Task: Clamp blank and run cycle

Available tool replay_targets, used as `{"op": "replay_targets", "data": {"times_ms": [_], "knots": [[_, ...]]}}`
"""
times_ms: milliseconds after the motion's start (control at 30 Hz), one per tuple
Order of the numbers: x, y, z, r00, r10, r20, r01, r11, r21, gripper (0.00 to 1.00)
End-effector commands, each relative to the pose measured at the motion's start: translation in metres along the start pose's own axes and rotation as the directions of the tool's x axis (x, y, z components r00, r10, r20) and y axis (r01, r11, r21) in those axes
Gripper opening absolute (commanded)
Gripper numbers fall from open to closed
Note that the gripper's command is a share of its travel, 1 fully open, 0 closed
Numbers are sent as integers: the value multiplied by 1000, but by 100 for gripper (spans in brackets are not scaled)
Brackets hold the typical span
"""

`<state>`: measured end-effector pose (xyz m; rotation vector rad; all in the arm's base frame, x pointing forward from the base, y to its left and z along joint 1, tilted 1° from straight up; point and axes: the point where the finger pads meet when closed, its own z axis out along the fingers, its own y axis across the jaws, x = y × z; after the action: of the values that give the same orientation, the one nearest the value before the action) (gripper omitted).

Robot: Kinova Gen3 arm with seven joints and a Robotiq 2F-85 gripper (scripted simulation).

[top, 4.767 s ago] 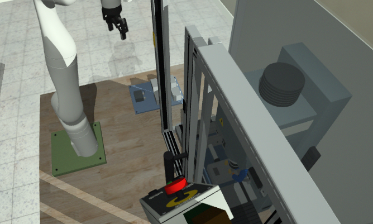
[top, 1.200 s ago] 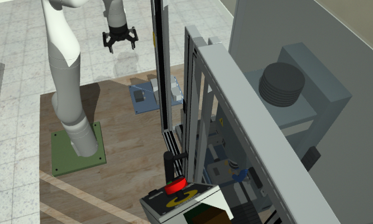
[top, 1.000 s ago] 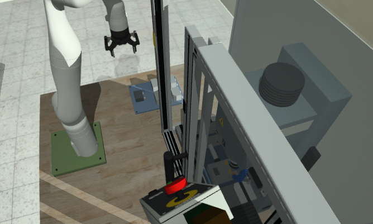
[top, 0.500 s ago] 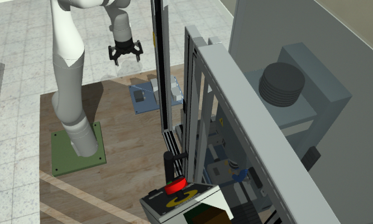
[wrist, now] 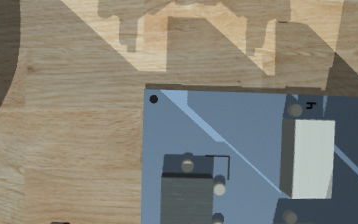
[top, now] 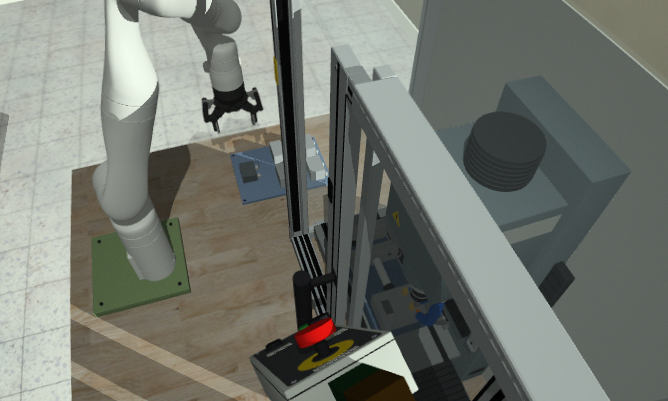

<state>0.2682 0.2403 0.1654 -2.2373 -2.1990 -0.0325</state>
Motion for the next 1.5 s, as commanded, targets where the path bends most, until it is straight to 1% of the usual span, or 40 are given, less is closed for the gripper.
{"op": "replay_targets", "data": {"times_ms": [0,267,433,867,1000,1400,1467], "knots": [[-4,0,11,1000,7,5,-7,1000,9,100],[-4,0,11,1000,7,5,-7,1000,9,100],[-20,9,55,1000,7,5,-7,1000,9,100],[-20,10,53,1000,6,4,-6,1000,9,100],[-21,10,56,1000,7,5,-7,1000,9,100],[-21,10,56,1000,7,5,-7,1000,9,100],[-20,10,67,1000,6,4,-6,1000,10,100]]}}
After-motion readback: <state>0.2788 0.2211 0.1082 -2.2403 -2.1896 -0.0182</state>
